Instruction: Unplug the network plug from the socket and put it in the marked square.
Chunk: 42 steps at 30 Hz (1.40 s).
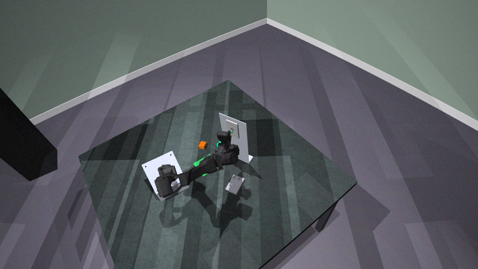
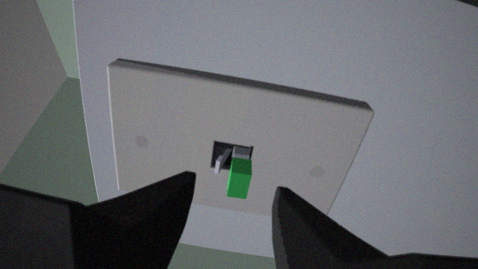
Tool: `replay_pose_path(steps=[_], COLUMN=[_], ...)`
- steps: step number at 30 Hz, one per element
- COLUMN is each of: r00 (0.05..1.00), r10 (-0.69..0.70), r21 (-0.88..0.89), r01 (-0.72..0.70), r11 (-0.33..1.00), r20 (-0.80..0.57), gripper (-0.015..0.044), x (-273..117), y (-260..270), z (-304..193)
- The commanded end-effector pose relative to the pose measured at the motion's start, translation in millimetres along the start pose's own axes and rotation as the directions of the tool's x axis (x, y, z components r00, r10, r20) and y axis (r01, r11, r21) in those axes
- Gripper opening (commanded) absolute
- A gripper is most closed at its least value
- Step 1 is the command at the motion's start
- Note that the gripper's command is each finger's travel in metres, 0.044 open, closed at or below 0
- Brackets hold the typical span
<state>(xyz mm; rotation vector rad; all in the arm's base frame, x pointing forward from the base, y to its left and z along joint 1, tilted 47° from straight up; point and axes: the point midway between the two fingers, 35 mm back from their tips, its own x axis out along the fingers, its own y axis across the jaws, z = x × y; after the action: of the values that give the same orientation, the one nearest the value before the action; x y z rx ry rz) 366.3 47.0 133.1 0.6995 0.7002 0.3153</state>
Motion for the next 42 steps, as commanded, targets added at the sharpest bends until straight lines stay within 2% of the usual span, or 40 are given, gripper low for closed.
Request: replay_pose_path(steps=[1, 9, 32, 42], r00=[1.0, 1.0, 1.0, 1.0], r10=[0.0, 0.001, 0.001, 0.0], r21=[0.003, 0.003, 0.003, 0.003], r01=[0.0, -0.001, -0.001, 0.0], r11=[1.0, 1.0, 1.0, 1.0], r20=[-0.001, 0.0, 0.0, 0.0], gripper=[0.0156, 0.0156, 0.0003, 0.0], x=[8.0, 17.4, 17.4, 14.5], y=[0.2, 0.2, 0.2, 0.3], z=[1.8, 3.1, 3.1, 2.2])
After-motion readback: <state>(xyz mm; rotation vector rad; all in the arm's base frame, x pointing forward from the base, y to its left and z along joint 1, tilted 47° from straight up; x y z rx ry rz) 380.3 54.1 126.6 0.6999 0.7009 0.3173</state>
